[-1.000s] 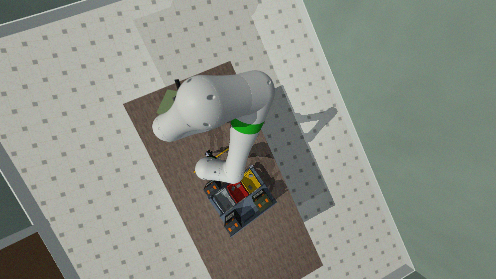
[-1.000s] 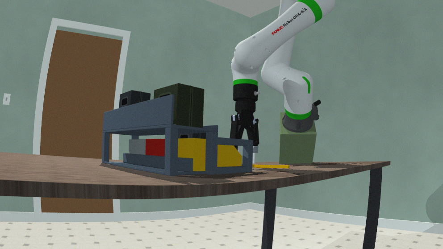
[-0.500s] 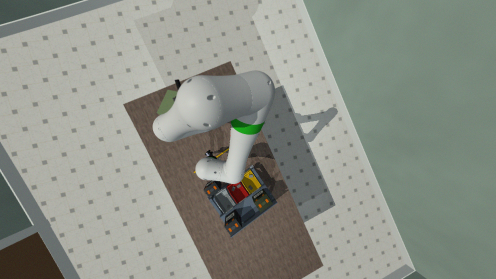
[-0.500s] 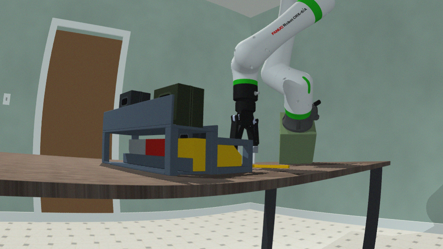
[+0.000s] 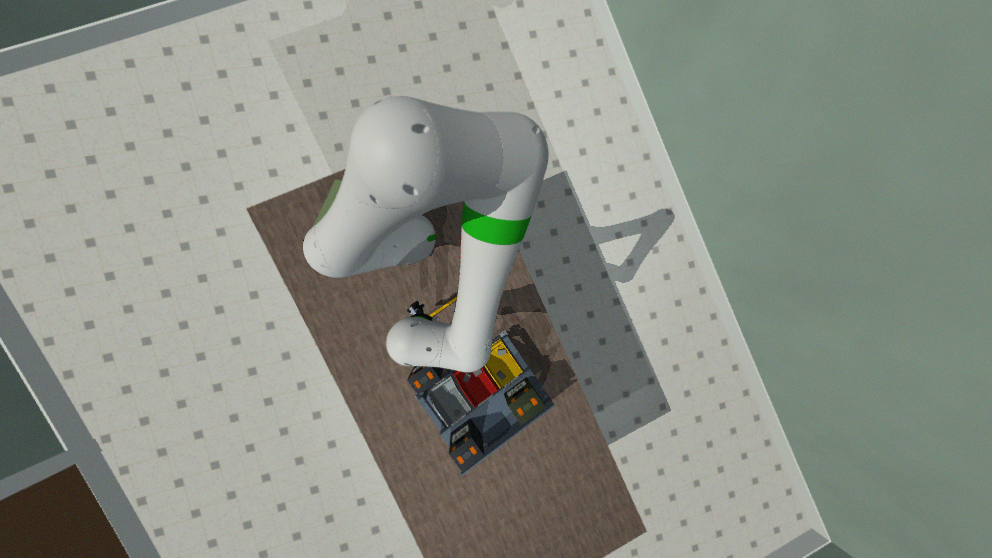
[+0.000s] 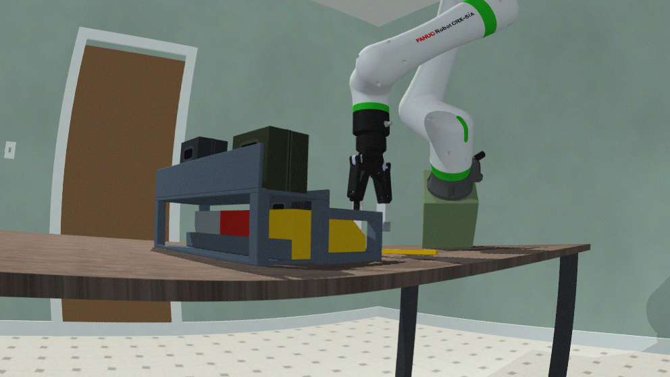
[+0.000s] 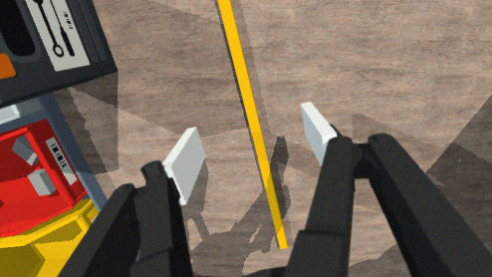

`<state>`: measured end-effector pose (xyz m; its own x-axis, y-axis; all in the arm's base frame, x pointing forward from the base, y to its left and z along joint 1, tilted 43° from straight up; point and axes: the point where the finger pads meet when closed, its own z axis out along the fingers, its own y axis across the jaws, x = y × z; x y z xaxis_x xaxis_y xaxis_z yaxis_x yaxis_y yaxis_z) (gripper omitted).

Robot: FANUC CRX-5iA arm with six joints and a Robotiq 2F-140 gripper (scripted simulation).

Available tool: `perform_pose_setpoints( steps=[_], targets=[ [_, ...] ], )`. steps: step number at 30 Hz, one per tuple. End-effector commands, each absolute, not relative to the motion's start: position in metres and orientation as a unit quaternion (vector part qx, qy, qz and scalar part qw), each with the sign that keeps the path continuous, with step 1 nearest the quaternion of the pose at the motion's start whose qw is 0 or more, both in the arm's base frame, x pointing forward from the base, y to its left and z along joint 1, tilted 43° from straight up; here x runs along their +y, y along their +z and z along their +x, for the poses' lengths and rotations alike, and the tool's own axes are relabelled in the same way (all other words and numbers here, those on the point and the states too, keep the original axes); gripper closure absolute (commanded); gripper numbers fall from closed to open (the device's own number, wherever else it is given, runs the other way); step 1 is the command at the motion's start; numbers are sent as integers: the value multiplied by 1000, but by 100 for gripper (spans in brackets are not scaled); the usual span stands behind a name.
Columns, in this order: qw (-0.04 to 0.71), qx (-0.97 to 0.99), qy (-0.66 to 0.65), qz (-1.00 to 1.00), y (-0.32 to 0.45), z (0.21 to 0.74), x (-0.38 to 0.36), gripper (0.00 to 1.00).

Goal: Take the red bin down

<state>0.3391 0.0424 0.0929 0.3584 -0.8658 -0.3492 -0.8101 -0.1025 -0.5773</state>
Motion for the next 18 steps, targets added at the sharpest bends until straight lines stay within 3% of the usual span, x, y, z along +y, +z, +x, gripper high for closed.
perform_pose_setpoints(
  steps=[1, 18],
  targets=[
    [362, 564, -38, -741, 98, 336, 40, 43],
    [362, 564, -38, -741, 138, 311, 13, 43]
  ],
)
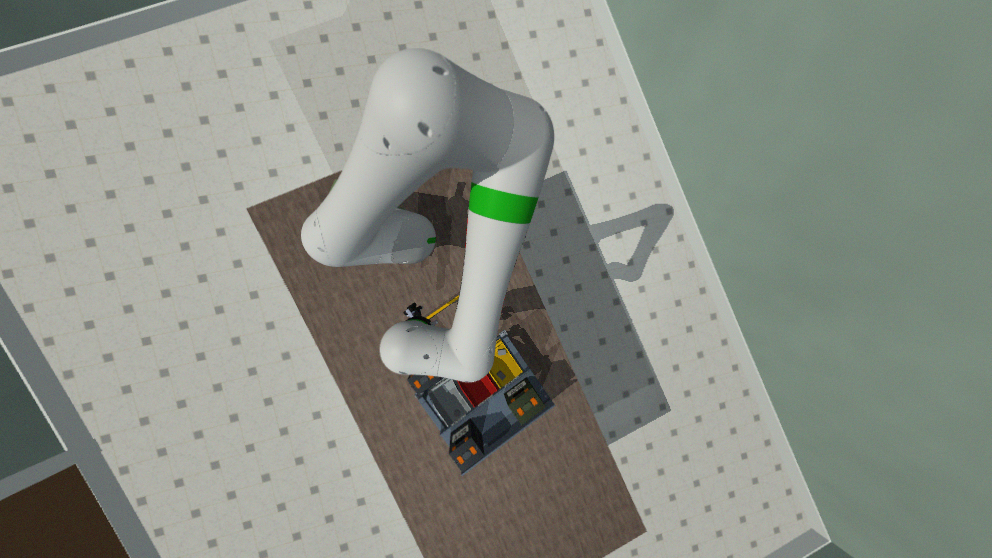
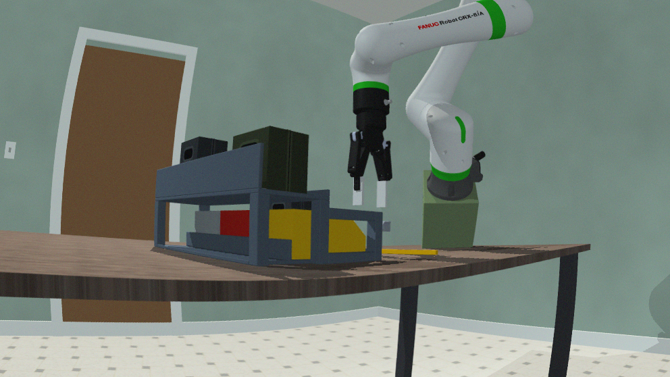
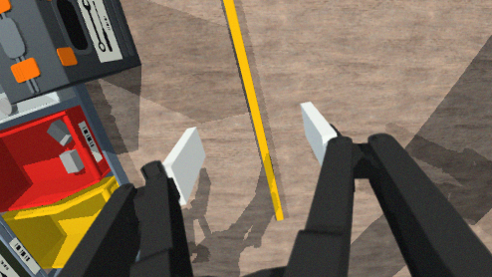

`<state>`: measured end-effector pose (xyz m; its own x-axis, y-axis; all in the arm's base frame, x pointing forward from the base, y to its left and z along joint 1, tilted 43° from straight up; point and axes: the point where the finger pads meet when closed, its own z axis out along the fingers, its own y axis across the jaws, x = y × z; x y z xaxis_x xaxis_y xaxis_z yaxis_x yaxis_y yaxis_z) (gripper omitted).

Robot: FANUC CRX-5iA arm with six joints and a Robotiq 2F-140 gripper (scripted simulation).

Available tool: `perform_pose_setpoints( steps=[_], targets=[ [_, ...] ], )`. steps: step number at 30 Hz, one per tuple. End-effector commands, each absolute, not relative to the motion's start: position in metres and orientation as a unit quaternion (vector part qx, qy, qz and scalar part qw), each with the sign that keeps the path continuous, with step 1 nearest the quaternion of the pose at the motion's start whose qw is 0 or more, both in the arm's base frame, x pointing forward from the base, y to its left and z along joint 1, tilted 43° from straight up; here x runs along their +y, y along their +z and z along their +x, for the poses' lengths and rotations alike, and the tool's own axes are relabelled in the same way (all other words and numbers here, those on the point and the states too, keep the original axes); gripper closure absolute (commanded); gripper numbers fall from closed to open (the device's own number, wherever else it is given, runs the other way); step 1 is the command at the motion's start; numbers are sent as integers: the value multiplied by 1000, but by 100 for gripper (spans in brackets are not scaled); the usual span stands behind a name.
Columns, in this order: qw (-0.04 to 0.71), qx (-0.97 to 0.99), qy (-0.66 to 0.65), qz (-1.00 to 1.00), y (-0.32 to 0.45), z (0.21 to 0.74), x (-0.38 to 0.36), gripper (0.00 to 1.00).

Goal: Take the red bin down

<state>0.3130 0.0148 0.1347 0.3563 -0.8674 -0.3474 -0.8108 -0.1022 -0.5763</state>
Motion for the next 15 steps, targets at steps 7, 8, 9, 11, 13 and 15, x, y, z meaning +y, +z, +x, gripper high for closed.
perform_pose_setpoints(
  steps=[7, 8, 9, 11, 13, 15],
  targets=[
    [362, 564, -38, -741, 142, 308, 10, 43],
    [362, 564, -38, -741, 146, 305, 7, 43],
    [362, 564, -38, -741, 150, 303, 5, 43],
    [362, 564, -38, -741, 159, 298, -1, 43],
    [362, 564, -38, -741, 159, 298, -1, 43],
    [362, 564, -38, -741, 159, 298, -1, 43]
  ],
)
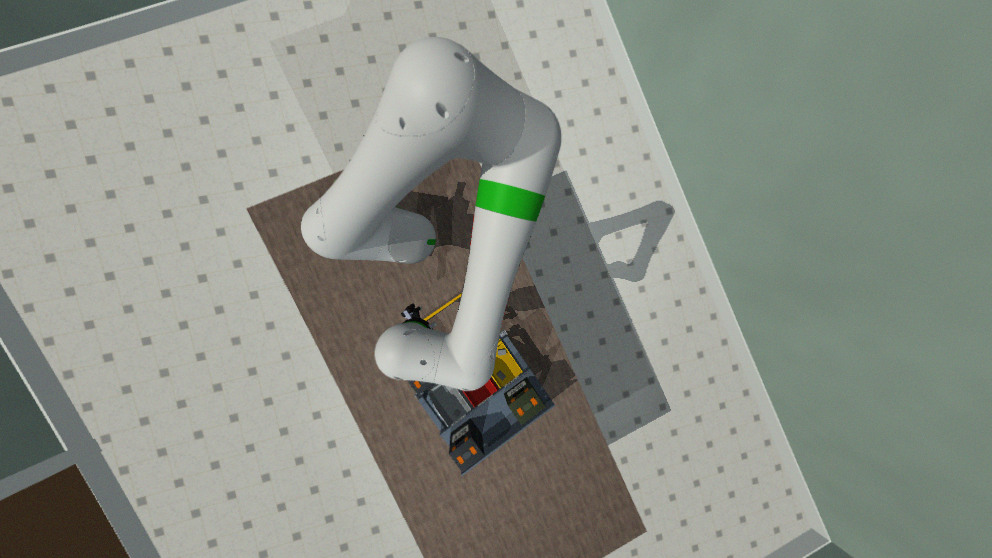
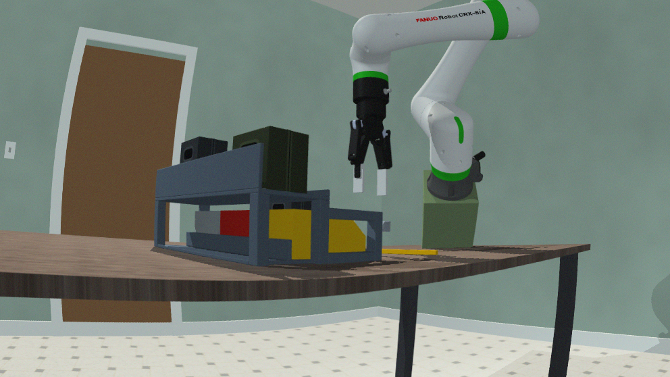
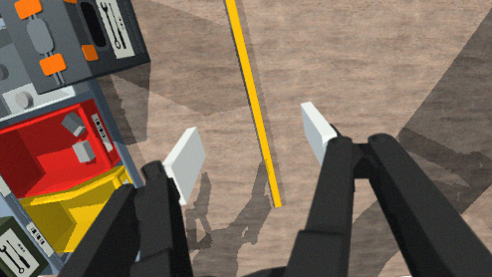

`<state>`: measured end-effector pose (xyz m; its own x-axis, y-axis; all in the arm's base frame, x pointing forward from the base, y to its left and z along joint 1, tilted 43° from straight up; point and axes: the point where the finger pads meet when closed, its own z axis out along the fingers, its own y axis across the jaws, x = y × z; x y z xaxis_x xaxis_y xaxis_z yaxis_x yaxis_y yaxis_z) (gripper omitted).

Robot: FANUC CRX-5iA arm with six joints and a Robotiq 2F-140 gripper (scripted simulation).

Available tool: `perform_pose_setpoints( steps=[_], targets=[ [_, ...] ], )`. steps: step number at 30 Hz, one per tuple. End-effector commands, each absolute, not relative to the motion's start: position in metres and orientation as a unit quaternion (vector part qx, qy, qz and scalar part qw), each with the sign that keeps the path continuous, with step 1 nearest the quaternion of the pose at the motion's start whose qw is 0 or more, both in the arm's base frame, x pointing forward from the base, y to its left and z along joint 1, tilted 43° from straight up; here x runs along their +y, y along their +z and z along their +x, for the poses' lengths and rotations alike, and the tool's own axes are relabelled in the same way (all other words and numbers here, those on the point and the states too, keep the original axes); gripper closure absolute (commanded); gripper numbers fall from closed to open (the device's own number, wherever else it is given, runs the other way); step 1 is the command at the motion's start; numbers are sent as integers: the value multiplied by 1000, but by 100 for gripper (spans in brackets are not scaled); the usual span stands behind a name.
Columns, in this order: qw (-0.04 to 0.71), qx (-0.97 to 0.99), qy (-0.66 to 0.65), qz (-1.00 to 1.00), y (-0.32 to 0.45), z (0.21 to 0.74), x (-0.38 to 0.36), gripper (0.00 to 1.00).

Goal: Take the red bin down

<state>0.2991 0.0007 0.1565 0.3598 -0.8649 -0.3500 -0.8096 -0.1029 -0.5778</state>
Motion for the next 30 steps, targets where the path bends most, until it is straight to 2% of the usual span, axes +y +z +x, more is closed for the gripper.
perform_pose_setpoints(
  steps=[1, 30],
  targets=[
    [362, 564, -38, -741, 159, 298, -1, 43],
    [362, 564, -38, -741, 148, 305, 7, 43]
  ],
)
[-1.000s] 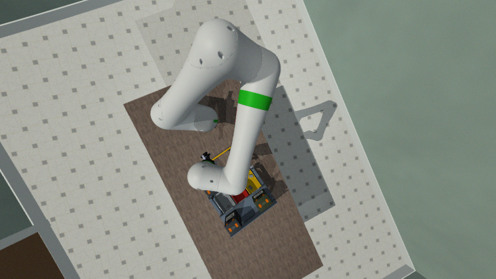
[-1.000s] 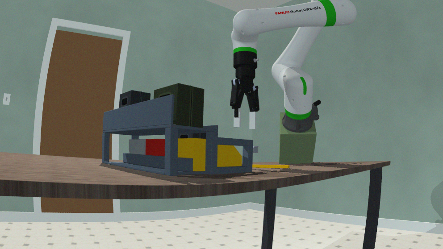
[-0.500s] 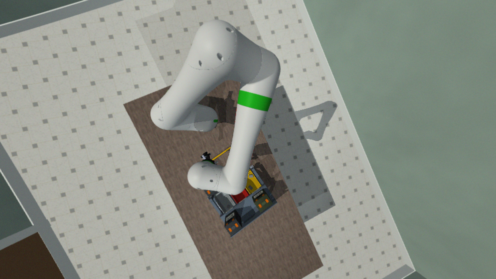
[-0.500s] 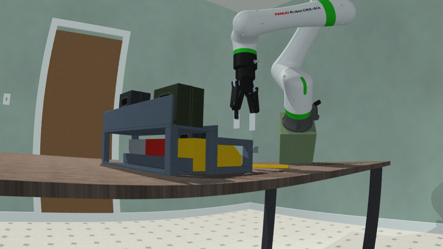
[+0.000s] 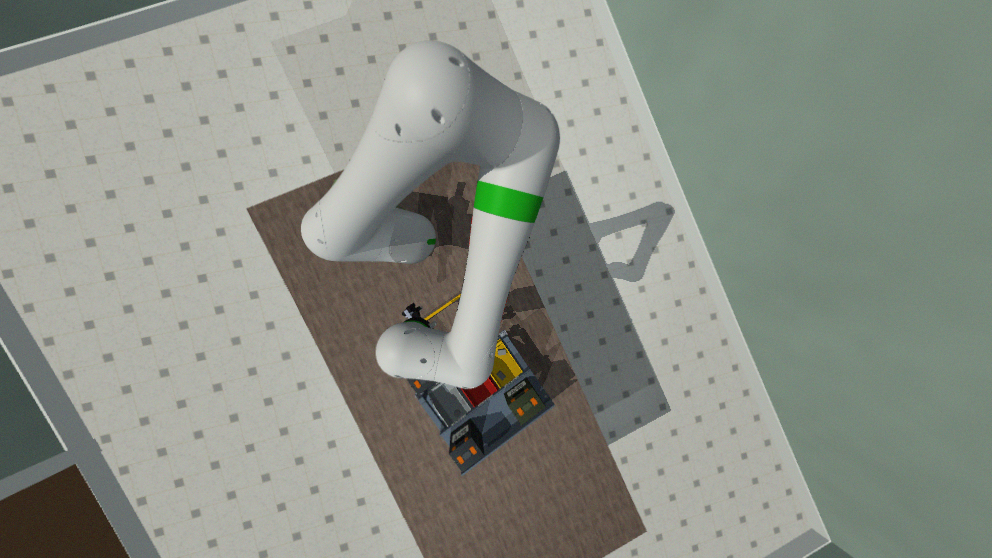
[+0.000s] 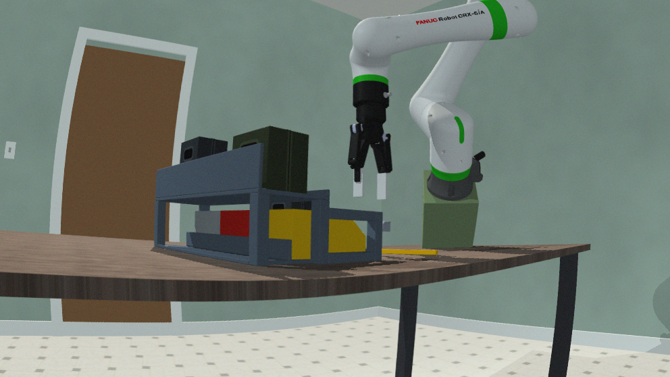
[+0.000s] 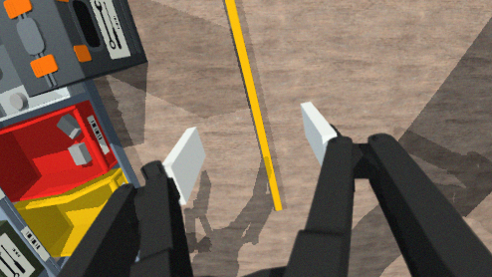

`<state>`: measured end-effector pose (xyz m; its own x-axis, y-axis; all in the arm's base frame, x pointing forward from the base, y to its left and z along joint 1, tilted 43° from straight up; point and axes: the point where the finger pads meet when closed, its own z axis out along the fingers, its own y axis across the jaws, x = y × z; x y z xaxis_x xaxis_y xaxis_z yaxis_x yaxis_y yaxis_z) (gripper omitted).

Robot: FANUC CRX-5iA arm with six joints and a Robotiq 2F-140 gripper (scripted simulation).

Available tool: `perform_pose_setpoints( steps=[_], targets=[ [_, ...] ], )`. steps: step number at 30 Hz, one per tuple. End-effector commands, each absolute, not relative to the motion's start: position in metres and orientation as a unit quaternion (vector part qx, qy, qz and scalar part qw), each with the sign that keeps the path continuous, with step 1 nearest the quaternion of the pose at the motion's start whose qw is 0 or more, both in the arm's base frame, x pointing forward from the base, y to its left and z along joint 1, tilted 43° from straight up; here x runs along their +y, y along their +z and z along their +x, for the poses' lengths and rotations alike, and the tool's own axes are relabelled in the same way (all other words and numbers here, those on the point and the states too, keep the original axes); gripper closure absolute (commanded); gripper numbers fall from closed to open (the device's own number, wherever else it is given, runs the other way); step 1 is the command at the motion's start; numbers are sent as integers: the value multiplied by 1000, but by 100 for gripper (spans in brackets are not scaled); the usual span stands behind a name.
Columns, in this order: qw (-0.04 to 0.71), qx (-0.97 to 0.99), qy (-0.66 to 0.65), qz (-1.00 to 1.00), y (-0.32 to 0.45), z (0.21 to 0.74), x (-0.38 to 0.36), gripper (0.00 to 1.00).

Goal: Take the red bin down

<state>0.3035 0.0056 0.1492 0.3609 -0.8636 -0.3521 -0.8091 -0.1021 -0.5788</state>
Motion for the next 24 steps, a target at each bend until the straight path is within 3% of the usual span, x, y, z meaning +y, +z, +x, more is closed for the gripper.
perform_pose_setpoints(
  steps=[1, 24],
  targets=[
    [362, 564, -38, -741, 148, 305, 7, 43],
    [362, 564, -38, -741, 146, 306, 8, 43]
  ],
)
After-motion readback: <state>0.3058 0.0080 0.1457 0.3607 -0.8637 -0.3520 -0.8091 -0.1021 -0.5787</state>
